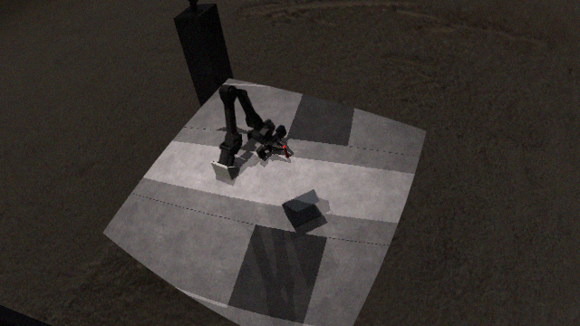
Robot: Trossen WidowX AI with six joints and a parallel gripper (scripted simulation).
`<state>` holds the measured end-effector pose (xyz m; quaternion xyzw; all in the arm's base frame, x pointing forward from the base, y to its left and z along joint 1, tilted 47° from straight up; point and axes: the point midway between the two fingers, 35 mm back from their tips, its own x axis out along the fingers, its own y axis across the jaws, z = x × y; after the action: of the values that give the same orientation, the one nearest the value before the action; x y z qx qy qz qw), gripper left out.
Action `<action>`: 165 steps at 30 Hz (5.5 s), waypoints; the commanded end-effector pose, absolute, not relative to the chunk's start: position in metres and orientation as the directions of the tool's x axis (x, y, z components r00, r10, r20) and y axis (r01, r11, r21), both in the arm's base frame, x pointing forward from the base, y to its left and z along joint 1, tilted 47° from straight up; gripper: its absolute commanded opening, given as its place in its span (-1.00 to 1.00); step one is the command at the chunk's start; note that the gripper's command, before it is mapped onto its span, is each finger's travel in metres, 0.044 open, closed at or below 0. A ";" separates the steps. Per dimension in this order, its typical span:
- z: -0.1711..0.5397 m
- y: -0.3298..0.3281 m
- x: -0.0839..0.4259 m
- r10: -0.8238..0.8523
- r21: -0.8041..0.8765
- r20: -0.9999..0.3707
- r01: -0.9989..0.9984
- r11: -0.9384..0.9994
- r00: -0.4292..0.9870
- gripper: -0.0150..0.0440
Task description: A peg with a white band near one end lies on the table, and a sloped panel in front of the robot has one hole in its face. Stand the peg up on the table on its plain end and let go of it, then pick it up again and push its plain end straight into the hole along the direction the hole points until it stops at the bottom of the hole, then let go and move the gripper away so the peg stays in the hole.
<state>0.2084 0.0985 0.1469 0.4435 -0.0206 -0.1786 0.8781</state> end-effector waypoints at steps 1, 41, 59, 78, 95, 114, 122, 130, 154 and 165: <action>0.146 0.101 0.209 -0.332 0.786 -0.123 0.295 0.543 0.935 -0.33; 0.150 0.102 0.211 -0.342 0.794 -0.107 0.287 0.535 0.933 -0.05; 0.150 0.102 0.211 -0.342 0.794 -0.107 0.287 0.535 0.933 1.00; 0.216 0.032 0.220 -0.353 0.795 -0.191 0.355 0.492 0.916 1.00; 0.256 -0.008 0.204 -0.304 0.705 -0.176 0.335 0.625 0.936 1.00; 0.215 0.011 0.226 -0.140 0.331 -0.593 0.398 0.856 0.793 1.00; 0.196 0.016 0.226 -0.043 0.249 -0.764 0.356 0.901 0.644 1.00; 0.183 0.023 0.223 0.095 0.255 -0.883 0.301 0.919 0.459 1.00; 0.207 0.032 0.237 0.693 0.683 -0.712 0.338 0.647 0.114 1.00; 0.211 0.031 0.241 0.726 0.713 -0.677 0.349 0.608 0.119 1.00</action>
<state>0.2391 0.0309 0.2106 0.4114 0.6462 0.1478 0.6256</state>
